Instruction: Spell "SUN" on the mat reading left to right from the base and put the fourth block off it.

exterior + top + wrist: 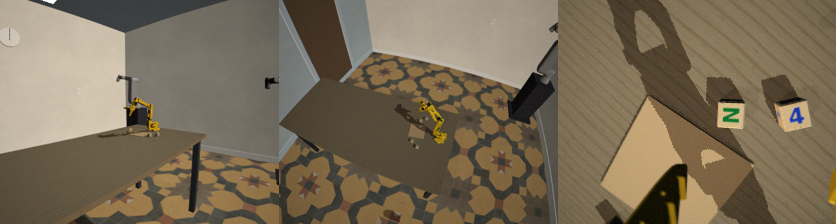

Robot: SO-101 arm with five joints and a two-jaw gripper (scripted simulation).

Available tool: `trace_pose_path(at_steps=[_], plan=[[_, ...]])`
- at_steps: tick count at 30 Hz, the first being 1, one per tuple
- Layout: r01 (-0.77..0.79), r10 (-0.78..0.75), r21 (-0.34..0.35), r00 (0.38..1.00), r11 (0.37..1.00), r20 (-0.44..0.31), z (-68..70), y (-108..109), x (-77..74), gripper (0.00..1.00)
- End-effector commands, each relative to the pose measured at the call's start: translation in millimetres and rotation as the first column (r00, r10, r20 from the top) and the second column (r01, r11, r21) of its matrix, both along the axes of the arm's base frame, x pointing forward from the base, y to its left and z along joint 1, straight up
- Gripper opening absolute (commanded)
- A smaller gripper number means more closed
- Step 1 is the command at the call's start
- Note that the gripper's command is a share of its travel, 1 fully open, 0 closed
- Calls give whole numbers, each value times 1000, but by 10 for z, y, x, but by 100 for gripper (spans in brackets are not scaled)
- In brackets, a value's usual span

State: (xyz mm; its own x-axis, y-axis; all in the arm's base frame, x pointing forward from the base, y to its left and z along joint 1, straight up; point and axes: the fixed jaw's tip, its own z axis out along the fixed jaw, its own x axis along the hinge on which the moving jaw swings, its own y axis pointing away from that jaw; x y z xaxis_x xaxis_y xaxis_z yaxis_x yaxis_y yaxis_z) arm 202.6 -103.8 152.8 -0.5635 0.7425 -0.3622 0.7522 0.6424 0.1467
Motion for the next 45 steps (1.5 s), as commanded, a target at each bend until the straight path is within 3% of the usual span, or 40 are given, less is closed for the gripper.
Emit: trace_pose_path(at_steps=[1, 15, 26, 36, 41, 43, 45], plan=[[7, 4, -76, 991, 997, 137, 307, 13, -40, 32], [0, 14, -88, 986, 996, 163, 361, 46, -45, 32], [-98, 109, -70, 979, 993, 173, 345, 308, 77, 32], [-346, 343, -21, 919, 938, 193, 302, 1037, 223, 32], [-492, 480, 11, 853, 870, 204, 275, 1509, 188, 32], [-492, 480, 11, 853, 870, 204, 275, 1509, 188, 32], [-548, 532, 24, 821, 836, 208, 263, 1698, 144, 32]])
